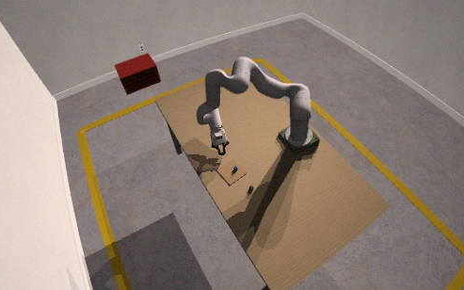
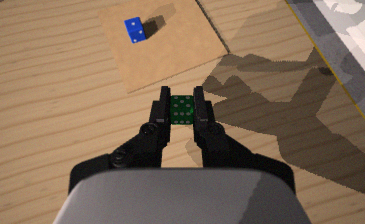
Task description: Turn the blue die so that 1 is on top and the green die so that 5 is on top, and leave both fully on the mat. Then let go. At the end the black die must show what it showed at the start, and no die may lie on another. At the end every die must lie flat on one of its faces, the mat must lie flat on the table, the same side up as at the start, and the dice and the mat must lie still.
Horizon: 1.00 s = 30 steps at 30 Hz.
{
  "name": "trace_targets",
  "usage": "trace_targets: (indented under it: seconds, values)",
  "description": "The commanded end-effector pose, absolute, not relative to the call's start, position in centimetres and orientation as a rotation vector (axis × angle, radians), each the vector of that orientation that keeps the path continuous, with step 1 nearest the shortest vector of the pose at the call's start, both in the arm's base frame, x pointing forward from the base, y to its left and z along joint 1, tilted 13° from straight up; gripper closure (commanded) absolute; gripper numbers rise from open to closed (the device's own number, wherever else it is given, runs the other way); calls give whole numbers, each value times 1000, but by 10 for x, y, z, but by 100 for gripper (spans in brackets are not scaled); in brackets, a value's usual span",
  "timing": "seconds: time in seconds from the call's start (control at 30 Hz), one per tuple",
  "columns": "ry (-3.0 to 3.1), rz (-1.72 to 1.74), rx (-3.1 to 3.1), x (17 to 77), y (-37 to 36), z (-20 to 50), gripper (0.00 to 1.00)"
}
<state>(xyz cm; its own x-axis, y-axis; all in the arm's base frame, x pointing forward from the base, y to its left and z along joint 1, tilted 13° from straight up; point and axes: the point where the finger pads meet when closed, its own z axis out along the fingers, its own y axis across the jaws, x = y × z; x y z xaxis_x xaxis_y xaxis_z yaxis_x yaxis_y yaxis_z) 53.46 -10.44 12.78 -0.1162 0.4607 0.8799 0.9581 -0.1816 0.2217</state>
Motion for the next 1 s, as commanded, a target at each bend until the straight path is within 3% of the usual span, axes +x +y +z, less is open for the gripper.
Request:
trace_targets:
  seconds: [0.0, 0.97]
  values:
    - [-1573, -1267, -1646, 538, -105, 118, 85]
    - [-1573, -1267, -1646, 539, -105, 112, 85]
